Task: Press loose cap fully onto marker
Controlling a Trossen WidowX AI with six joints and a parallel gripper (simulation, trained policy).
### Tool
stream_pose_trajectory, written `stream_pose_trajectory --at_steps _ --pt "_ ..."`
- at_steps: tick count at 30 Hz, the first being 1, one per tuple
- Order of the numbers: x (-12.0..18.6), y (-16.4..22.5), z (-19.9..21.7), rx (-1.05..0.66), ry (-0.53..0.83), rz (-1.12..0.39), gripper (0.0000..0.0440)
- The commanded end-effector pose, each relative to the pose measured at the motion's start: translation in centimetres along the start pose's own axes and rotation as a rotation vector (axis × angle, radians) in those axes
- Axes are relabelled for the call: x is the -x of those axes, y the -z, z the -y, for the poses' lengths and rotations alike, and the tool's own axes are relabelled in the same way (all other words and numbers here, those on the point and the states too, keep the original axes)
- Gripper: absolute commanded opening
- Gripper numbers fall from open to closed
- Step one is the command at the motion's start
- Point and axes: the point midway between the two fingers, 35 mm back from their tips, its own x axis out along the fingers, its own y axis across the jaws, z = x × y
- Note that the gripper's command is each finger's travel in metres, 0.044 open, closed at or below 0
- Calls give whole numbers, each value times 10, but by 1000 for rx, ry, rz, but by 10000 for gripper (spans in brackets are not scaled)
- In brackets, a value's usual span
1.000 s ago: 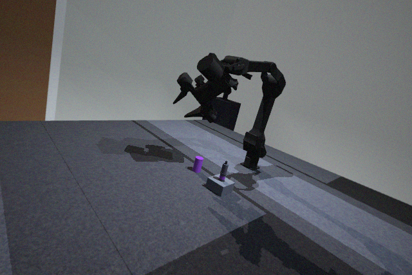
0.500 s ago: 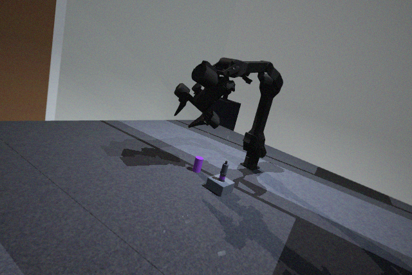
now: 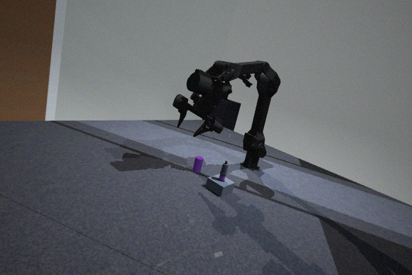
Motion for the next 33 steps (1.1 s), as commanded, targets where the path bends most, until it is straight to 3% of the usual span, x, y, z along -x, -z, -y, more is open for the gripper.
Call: stream_pose_trajectory --at_steps 1,33 --pt "-2 5 5 -7 42 -16 313" --pt "-27 30 57 7 415 -140 314"
